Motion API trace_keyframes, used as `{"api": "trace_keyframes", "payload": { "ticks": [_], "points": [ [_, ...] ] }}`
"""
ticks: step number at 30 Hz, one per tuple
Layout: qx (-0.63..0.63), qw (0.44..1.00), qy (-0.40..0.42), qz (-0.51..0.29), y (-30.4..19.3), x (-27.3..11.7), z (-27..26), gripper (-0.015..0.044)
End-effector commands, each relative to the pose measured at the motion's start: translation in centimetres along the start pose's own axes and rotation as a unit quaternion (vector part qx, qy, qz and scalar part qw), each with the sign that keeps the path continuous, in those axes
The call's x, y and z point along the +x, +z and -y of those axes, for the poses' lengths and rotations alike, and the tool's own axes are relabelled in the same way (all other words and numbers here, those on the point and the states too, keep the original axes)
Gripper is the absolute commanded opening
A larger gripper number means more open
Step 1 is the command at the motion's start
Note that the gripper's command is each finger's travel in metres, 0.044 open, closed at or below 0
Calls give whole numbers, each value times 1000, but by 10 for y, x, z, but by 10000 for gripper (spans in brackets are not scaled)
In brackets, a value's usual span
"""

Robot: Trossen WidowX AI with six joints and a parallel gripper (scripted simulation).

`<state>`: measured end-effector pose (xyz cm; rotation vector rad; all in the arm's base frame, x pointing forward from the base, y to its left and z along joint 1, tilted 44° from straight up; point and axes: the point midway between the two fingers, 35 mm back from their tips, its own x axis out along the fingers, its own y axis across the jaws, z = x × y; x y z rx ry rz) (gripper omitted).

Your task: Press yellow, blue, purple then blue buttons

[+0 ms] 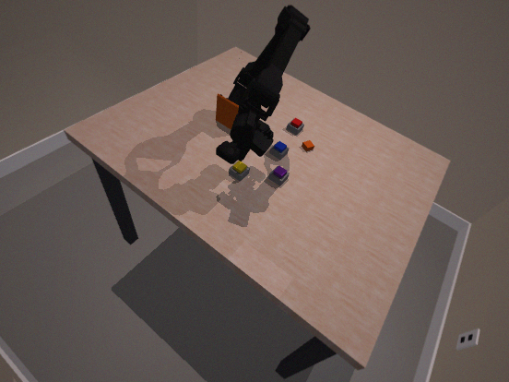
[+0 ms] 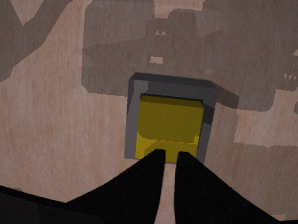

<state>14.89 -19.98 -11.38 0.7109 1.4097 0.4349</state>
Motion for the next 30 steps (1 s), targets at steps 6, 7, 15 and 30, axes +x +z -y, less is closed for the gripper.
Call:
{"api": "trace_keyframes", "payload": {
  "ticks": [6,7,15,30],
  "points": [
    [3,1000,2,1,0,9,-1,20],
    [3,1000,2,1,0,11,-1,20],
    [2,1000,2,1,0,24,-1,20],
    [2,1000,3,1,0,34,-2,20]
  ]
}}
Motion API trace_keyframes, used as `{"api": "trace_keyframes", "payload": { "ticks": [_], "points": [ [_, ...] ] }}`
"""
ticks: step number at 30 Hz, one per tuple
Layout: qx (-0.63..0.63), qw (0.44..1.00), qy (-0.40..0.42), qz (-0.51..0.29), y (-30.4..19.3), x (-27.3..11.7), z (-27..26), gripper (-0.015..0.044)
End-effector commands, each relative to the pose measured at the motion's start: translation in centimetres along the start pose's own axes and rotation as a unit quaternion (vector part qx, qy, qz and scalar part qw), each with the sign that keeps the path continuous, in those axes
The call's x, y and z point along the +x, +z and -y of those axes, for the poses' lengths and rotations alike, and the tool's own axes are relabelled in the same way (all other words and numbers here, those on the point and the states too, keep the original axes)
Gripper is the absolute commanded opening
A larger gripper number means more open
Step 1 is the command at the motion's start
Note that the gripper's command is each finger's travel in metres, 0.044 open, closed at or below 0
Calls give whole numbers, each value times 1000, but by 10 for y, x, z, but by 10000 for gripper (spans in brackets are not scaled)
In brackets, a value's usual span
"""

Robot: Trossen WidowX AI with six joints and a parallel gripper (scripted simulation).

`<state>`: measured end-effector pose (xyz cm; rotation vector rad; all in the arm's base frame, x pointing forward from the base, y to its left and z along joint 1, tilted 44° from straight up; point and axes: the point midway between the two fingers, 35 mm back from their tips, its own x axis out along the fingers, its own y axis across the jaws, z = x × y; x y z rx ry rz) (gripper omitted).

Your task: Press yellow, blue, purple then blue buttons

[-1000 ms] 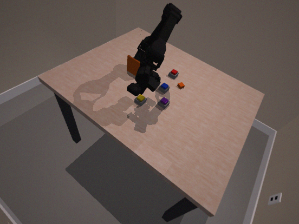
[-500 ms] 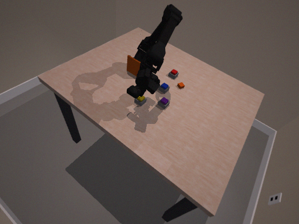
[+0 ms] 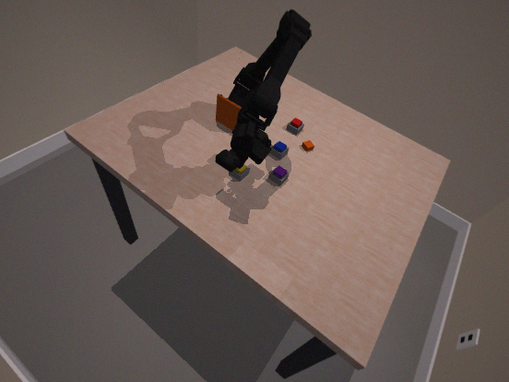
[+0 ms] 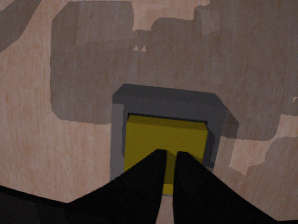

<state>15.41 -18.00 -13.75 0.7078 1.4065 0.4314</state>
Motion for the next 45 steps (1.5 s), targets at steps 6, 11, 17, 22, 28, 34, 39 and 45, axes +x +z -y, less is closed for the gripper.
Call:
{"api": "trace_keyframes", "payload": {
  "ticks": [6,11,17,22,28,34,39,45],
  "points": [
    [3,1000,4,-1,-1,3,-3,20],
    [3,1000,4,-1,-1,3,-3,20],
    [3,1000,4,-1,-1,3,-3,20],
    [3,1000,4,-1,-1,3,-3,20],
    [3,1000,4,-1,-1,3,-3,20],
    [3,1000,4,-2,-1,-30,-2,20],
    [3,1000,4,-2,-1,-32,-2,20],
    [4,1000,3,-2,-1,-91,-1,20]
  ]
}}
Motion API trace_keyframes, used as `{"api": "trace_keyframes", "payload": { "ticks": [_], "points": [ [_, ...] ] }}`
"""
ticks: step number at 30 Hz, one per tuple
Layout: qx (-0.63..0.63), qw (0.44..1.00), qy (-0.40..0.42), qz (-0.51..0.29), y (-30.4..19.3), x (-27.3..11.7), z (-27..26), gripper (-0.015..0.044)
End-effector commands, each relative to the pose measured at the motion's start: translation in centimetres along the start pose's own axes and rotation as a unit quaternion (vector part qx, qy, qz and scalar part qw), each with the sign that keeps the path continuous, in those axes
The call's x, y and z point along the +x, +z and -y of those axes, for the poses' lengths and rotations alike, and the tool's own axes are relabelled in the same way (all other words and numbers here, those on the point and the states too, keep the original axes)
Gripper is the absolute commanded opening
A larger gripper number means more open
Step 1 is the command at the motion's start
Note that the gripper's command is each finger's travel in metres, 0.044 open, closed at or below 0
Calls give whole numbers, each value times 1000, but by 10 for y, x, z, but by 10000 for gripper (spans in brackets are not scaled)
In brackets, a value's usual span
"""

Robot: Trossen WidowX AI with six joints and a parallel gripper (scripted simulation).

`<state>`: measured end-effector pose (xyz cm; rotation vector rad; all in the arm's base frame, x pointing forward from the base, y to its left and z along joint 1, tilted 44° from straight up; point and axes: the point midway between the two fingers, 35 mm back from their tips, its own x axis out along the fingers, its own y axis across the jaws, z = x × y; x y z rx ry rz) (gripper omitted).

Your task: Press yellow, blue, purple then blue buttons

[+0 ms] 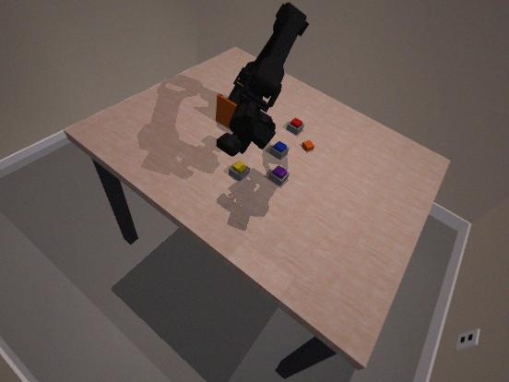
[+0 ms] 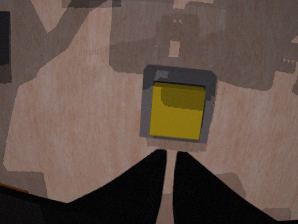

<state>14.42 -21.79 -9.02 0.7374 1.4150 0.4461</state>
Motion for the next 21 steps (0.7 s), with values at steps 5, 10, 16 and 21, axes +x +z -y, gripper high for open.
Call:
{"api": "trace_keyframes", "payload": {
  "ticks": [5,10,16,21],
  "points": [
    [-4,1000,-10,4,5,-32,-9,20],
    [-2,1000,-12,5,34,-36,-86,20],
    [-4,1000,-4,4,43,-27,-172,20],
    [-4,1000,-4,4,43,-27,-175,20]
  ]
}}
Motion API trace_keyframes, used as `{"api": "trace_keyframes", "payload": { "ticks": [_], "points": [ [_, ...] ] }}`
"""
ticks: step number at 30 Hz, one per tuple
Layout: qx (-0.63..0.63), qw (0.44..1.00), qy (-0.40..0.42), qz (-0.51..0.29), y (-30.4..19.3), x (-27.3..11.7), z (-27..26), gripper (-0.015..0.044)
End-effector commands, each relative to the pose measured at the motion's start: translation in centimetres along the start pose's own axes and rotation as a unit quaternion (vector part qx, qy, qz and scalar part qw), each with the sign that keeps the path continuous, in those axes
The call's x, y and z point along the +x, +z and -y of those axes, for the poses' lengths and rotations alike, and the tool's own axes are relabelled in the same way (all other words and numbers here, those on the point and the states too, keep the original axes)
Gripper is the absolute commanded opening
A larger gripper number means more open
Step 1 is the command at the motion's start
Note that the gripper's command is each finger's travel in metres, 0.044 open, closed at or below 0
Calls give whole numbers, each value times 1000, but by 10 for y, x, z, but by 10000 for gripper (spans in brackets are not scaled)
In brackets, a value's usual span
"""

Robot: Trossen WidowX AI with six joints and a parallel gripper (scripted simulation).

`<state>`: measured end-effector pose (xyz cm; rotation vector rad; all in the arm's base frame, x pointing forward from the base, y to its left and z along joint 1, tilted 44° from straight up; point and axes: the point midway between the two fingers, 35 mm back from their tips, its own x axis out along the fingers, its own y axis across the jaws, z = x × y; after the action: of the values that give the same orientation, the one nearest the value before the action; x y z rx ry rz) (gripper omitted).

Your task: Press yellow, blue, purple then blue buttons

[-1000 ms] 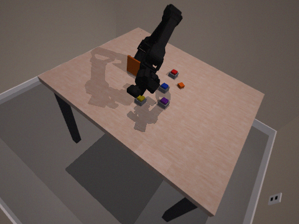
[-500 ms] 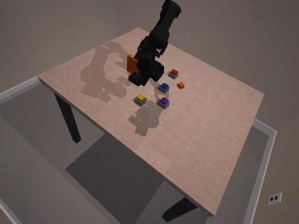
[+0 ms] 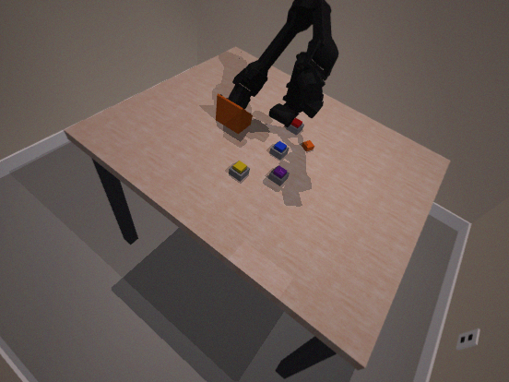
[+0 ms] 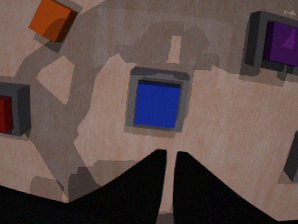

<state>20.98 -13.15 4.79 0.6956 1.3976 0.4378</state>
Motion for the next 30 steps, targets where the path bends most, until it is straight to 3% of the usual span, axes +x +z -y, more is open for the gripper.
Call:
{"api": "trace_keyframes", "payload": {
  "ticks": [1,4,9,30],
  "points": [
    [11,1000,10,-4,-4,5,-9,20],
    [11,1000,10,-4,-4,8,-8,20],
    [11,1000,11,-4,-4,64,-10,20],
    [11,1000,11,-4,-4,90,-11,20]
  ]
}}
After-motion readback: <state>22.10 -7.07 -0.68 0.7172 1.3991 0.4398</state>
